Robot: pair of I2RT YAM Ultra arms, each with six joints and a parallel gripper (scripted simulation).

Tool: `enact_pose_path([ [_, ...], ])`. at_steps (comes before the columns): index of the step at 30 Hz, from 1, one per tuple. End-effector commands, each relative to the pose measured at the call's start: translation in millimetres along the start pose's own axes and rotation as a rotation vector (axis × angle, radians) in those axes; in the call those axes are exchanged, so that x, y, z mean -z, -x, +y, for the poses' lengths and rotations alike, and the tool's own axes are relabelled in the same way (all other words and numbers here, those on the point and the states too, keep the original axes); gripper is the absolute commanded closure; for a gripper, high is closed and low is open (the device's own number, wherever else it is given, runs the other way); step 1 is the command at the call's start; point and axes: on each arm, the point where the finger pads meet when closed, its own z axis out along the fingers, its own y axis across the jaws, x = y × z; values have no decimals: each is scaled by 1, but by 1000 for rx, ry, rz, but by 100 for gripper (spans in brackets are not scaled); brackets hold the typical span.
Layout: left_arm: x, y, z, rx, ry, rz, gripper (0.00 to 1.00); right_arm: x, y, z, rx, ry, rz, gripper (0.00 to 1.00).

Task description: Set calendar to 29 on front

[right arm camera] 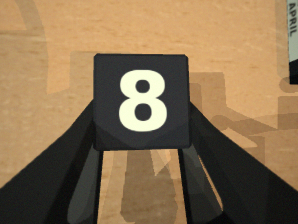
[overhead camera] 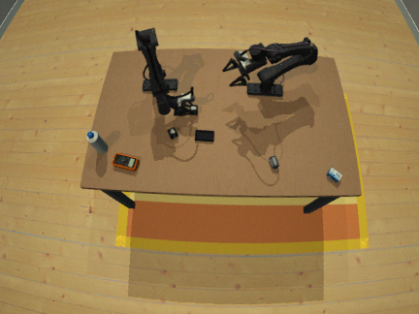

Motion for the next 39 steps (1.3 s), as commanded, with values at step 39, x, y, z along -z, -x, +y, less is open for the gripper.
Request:
enact_pose_path([
  [39,3,9,0,-3,-2,-36,0,17,12,-2,58,-36,-57,36],
])
